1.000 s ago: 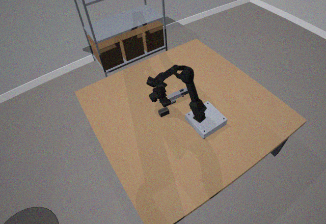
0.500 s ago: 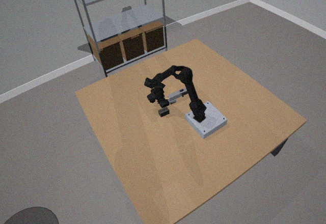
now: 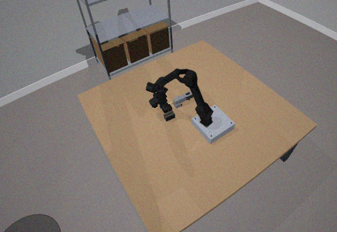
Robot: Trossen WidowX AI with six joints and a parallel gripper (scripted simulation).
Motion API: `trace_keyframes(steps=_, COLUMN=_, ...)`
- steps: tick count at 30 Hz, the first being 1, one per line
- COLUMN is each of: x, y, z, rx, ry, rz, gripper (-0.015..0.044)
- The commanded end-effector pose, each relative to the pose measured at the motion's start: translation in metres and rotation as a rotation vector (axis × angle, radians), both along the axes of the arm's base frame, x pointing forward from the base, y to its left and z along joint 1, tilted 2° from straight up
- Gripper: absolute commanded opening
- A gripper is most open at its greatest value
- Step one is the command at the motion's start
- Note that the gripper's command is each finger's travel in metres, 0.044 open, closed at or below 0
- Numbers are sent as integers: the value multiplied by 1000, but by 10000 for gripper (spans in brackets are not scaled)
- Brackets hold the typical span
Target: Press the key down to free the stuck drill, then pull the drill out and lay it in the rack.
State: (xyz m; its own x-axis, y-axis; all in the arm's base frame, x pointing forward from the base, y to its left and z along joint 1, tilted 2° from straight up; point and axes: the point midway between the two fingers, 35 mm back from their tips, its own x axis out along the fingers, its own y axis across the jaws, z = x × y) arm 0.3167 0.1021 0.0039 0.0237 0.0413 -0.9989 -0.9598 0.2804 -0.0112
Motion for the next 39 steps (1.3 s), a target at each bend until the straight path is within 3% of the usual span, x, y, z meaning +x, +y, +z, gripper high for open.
trace_keyframes(steps=1, x=2, y=8, z=1, rx=0, ry=0, rz=-2, gripper=0)
trace_keyframes(steps=18, x=9, y=33, z=3, rx=2, ry=-1, rz=-2, gripper=0)
trace_keyframes(steps=39, x=7, y=28, z=16, rx=2, ry=-1, rz=-2, gripper=0)
